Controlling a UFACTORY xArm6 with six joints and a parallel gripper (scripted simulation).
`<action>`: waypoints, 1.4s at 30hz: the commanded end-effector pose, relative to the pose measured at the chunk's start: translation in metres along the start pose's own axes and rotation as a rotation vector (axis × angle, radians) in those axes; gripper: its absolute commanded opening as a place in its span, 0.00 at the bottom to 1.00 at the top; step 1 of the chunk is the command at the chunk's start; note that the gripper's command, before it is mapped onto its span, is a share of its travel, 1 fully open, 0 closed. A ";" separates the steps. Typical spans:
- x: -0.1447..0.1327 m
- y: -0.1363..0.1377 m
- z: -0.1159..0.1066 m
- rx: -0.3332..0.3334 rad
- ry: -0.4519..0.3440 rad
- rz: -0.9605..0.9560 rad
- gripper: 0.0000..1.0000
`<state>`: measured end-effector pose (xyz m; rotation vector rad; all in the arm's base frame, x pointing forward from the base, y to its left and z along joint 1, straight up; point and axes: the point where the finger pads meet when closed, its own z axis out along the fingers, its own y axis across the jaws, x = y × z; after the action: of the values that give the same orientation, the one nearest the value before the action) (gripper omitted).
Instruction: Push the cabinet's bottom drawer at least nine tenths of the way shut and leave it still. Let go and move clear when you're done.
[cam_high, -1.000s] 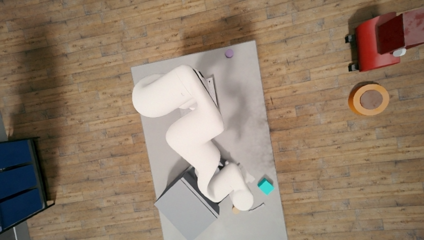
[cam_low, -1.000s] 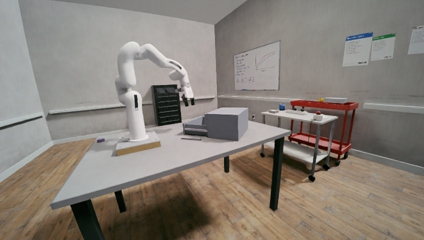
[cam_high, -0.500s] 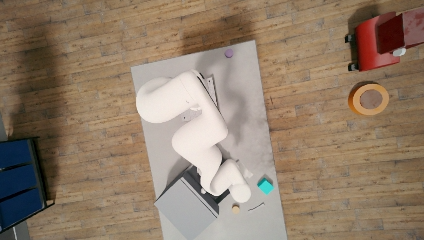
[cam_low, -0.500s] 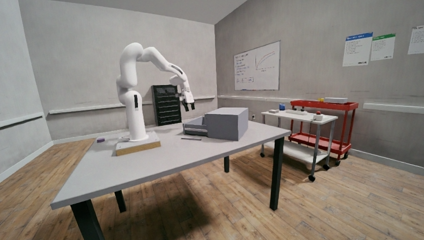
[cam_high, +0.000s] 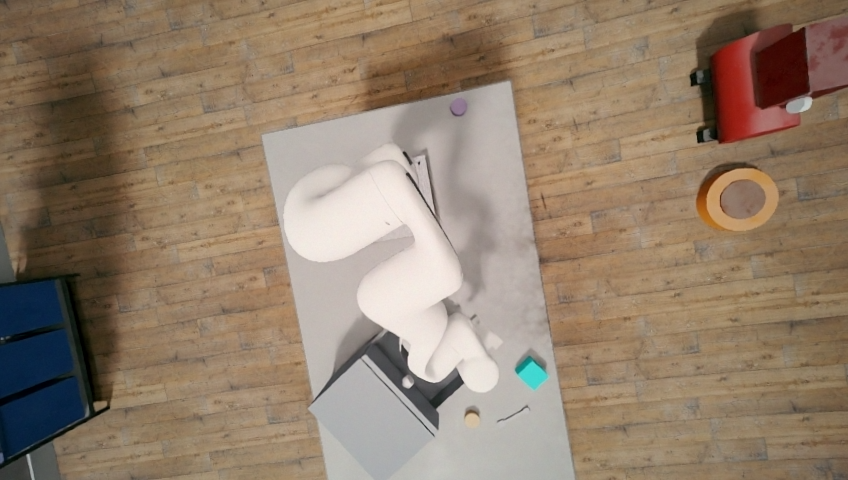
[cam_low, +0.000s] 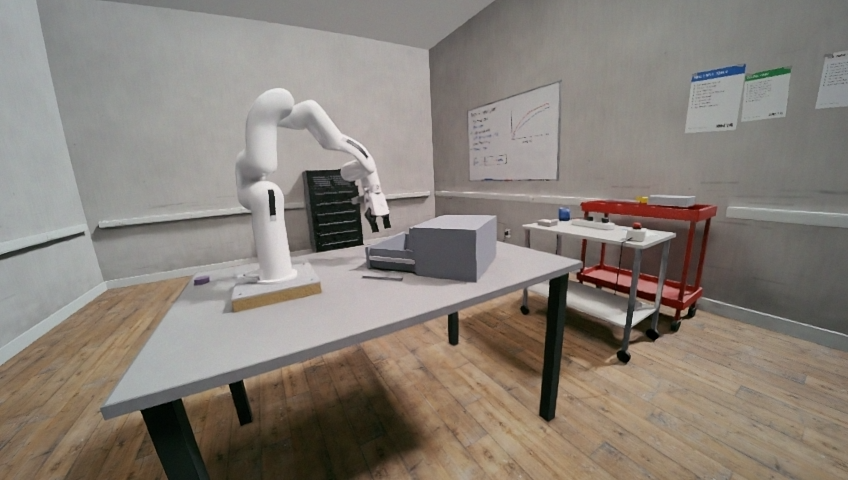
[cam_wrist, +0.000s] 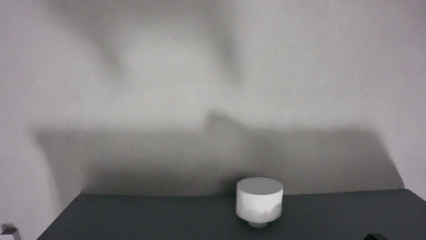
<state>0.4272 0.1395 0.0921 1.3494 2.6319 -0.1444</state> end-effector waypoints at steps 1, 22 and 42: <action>0.001 0.001 0.004 -0.003 -0.001 0.001 1.00; 0.001 0.001 0.005 -0.003 -0.001 0.001 1.00; 0.001 0.001 0.005 -0.003 -0.001 0.001 0.00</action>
<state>0.4271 0.1393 0.0852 1.3496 2.6321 -0.1457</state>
